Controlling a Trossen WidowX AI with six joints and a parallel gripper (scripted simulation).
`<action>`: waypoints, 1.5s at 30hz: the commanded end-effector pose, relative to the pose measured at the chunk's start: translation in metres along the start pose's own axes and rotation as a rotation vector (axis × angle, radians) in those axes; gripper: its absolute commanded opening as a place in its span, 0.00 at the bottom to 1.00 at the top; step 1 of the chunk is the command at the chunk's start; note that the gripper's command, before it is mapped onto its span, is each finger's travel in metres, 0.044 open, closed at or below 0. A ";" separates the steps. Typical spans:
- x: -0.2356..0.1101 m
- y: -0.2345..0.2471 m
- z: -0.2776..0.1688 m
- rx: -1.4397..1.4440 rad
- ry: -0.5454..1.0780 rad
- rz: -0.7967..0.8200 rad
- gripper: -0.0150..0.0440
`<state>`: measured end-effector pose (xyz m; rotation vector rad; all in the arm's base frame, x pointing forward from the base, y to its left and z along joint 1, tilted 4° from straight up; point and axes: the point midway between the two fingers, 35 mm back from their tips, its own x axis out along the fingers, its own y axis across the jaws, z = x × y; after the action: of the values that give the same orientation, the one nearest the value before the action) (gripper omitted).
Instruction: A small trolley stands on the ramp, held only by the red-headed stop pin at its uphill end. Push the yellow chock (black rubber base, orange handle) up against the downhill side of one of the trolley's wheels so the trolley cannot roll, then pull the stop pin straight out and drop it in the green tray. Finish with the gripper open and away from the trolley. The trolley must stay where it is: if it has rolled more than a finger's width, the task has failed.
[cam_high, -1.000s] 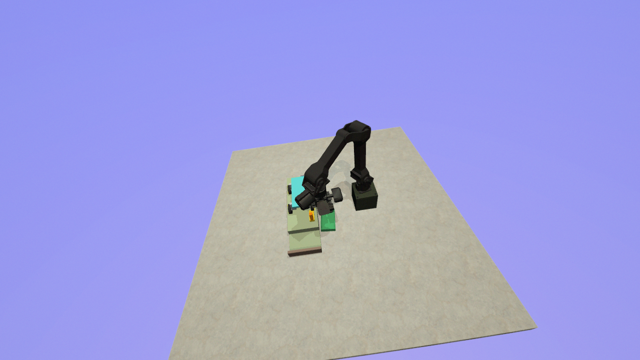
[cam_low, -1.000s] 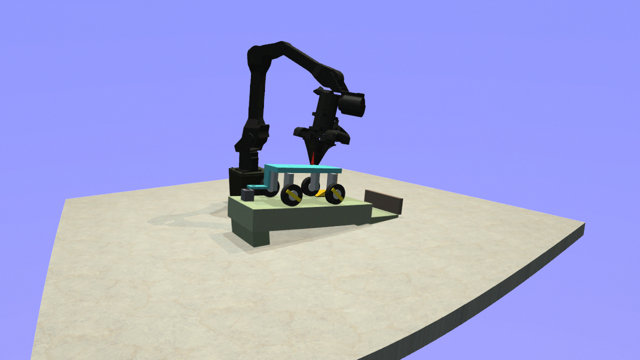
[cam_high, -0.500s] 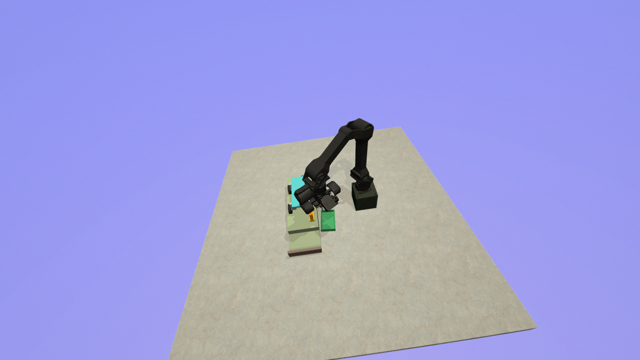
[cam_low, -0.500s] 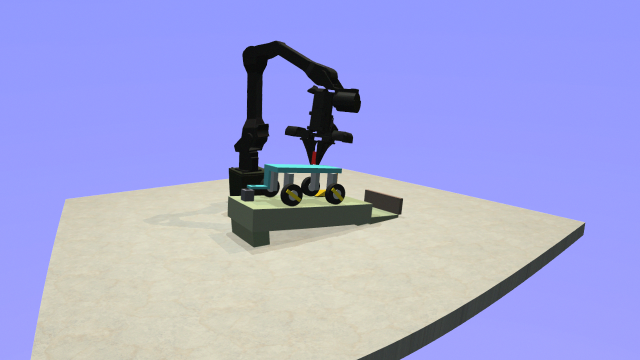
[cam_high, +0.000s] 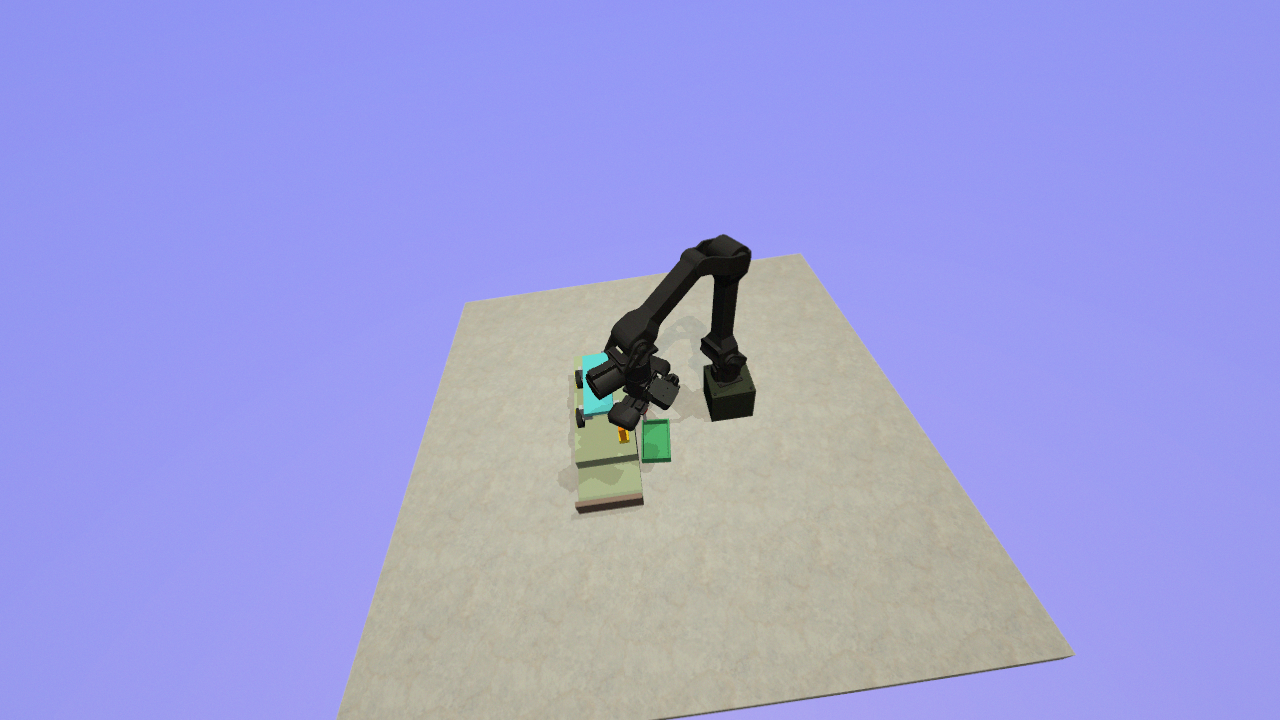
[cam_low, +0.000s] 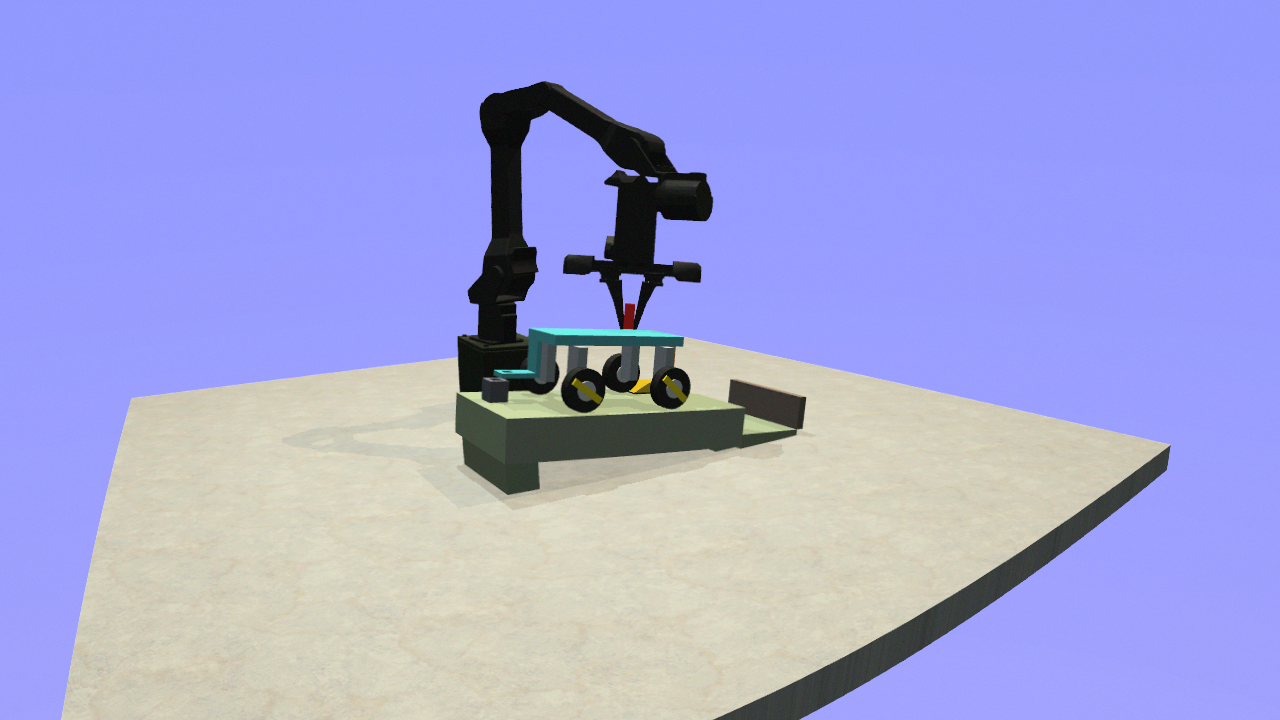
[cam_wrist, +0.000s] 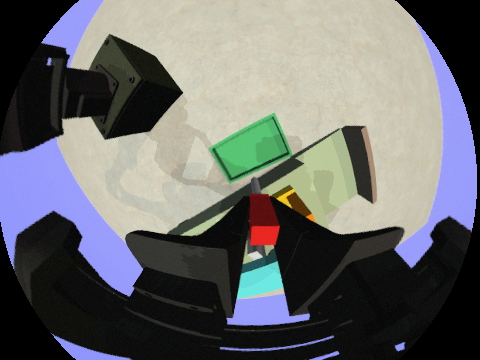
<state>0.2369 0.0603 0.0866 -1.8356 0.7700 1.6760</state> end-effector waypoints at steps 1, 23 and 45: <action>0.001 0.002 0.000 -0.125 -0.018 -0.019 0.25; 0.006 0.006 0.004 -0.480 -0.041 -0.086 0.25; 0.052 -0.002 0.021 -0.495 -0.085 -0.258 0.25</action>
<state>0.2270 0.0694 0.0435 -2.0667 0.1007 1.8729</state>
